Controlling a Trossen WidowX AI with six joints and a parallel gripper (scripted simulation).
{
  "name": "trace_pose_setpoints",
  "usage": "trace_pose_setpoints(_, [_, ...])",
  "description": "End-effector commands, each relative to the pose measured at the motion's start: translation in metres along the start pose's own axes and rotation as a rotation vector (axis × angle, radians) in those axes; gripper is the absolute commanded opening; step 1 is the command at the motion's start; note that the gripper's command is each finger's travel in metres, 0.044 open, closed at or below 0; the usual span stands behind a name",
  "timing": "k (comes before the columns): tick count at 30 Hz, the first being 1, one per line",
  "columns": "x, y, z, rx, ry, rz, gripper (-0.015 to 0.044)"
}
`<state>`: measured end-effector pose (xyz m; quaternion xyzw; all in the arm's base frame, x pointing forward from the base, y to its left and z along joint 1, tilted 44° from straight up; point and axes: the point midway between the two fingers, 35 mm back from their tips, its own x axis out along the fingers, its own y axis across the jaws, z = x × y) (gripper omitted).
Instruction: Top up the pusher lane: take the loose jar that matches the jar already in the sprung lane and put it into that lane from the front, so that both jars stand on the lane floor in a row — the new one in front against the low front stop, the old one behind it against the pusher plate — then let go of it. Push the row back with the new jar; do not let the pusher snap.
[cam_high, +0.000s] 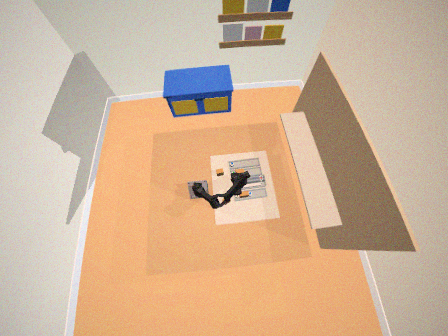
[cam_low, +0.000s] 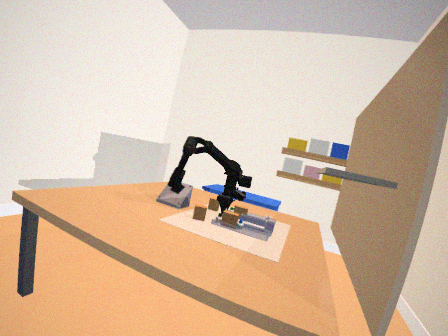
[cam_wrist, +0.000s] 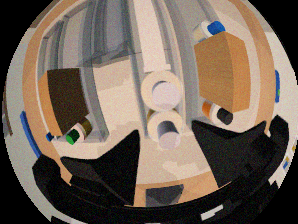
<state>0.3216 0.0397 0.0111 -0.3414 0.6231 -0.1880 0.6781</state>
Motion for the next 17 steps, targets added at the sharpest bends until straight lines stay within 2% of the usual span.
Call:
trace_pose_setpoints(1, [-0.005,0.000,0.000,0.009,-0.001,0.005,0.0283])
trace_pose_setpoints(17, [-0.007,0.001,-0.046,0.007,0.001,0.005,0.0283])
